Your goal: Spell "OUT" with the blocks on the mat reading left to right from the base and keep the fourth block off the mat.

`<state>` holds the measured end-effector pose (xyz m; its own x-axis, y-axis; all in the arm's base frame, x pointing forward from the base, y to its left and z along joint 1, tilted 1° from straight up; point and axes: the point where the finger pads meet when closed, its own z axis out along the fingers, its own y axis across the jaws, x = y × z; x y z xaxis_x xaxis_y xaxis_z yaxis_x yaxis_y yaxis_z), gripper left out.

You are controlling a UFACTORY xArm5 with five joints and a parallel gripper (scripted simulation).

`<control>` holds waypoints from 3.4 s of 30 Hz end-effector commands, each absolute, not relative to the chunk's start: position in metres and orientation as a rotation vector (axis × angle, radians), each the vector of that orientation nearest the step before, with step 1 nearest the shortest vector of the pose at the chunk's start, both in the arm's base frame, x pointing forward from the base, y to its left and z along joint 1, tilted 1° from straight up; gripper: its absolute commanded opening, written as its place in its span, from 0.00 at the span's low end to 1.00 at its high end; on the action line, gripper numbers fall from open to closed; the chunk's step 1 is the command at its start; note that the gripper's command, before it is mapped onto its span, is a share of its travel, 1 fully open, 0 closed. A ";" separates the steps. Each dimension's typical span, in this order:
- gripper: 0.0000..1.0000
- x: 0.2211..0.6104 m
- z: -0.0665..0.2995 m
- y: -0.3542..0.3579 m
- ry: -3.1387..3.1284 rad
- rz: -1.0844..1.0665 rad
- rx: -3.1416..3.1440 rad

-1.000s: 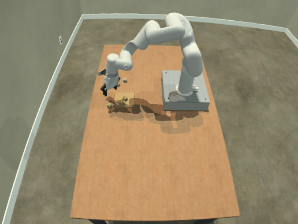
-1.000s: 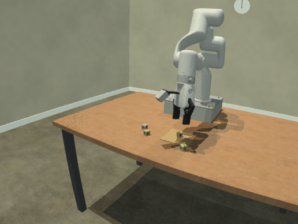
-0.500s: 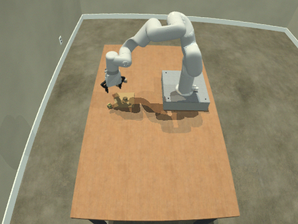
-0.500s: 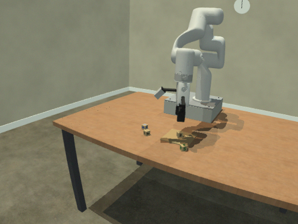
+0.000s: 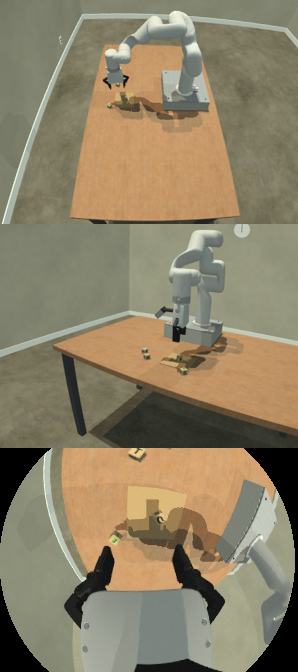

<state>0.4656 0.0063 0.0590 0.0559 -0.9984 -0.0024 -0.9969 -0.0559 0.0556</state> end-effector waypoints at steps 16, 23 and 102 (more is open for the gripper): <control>1.00 0.429 0.078 -0.009 -2.516 -0.171 1.558; 1.00 0.415 0.086 -0.014 -2.598 -0.186 1.287; 1.00 0.356 0.127 -0.029 -2.642 -0.115 0.239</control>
